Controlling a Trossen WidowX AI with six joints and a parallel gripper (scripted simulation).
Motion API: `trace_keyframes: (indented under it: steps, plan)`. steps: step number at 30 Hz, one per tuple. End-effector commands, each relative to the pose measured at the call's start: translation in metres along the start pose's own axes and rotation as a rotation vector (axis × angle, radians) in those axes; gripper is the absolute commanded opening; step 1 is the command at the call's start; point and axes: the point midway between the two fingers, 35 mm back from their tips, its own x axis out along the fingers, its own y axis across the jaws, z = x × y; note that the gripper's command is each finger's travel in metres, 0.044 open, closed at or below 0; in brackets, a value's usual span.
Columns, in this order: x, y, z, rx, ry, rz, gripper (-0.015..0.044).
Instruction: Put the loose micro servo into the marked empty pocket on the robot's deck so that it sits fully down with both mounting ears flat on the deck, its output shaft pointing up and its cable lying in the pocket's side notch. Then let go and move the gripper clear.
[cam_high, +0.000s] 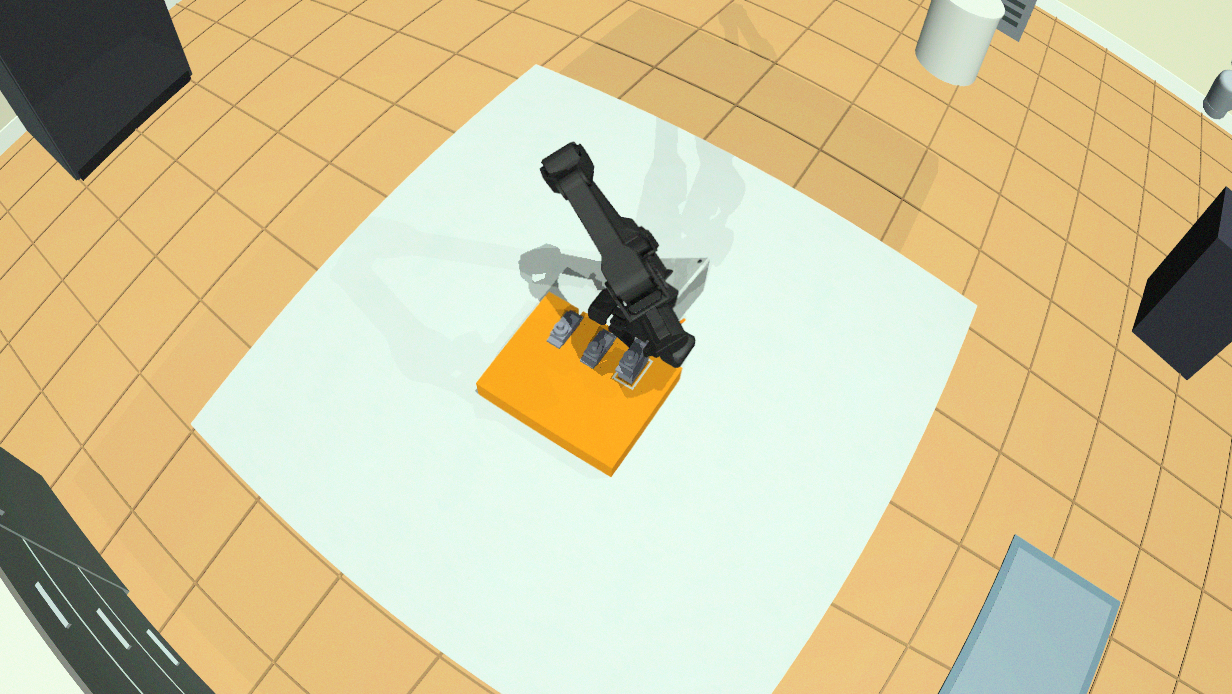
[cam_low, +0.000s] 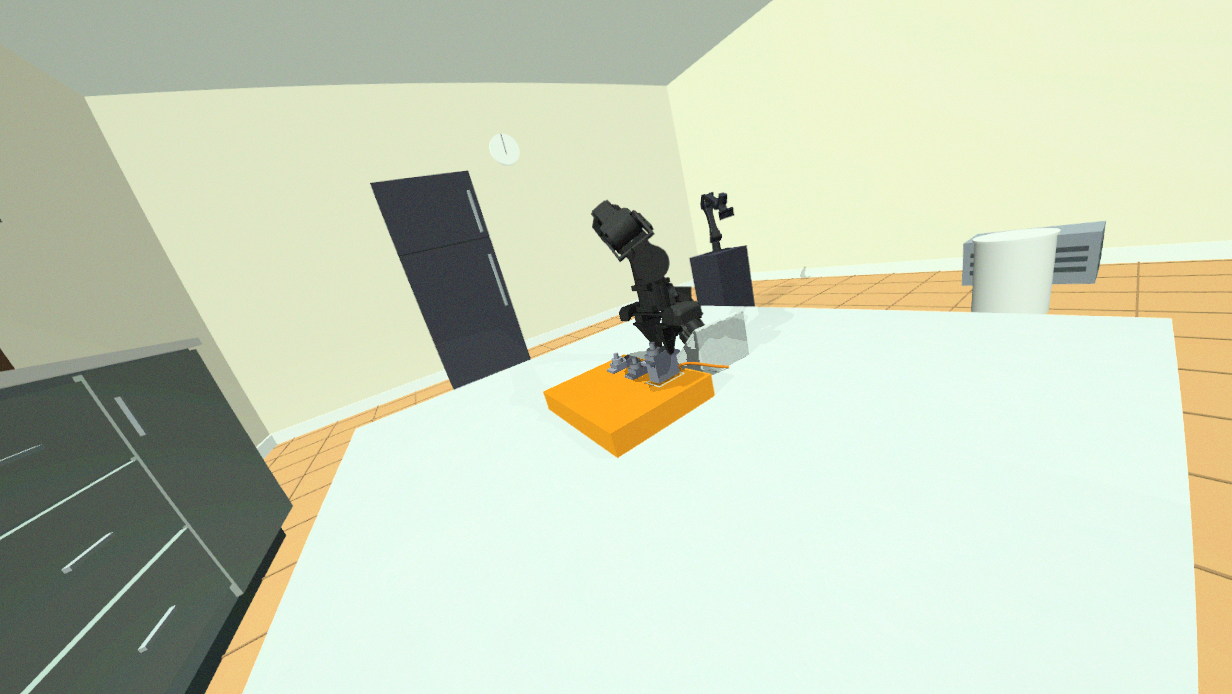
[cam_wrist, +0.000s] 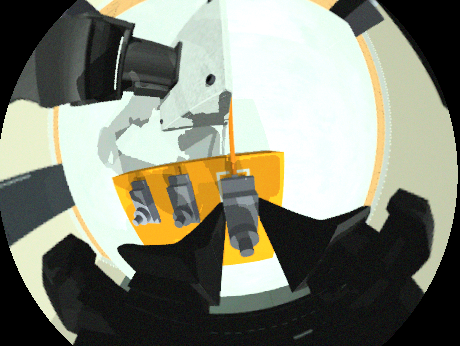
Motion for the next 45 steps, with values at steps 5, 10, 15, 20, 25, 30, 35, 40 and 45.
trace_keyframes:
  steps: [5, 10, 15, 20, 25, 30, 35, 40, 45]
  plan:
    - [0.007, 0.0, 0.0, -0.006, 0.004, 0.003, 0.0]
    - [0.01, 0.0, 0.0, -0.006, 0.004, 0.003, 0.0]
    - [0.014, 0.0, 0.0, -0.006, 0.004, 0.003, 0.0]
    - [0.018, 0.0, 0.0, -0.006, 0.005, 0.003, 0.0]
    - [0.022, 0.0, 0.0, -0.006, 0.005, 0.003, 0.0]
    - [0.026, 0.001, 0.0, -0.006, 0.005, 0.003, 0.0]
    - [0.03, 0.001, 0.0, -0.006, 0.005, 0.003, 0.0]
    - [0.034, 0.001, 0.0, -0.005, 0.005, 0.004, 0.0]
    - [0.038, 0.001, 0.0, -0.005, 0.005, 0.004, 0.0]
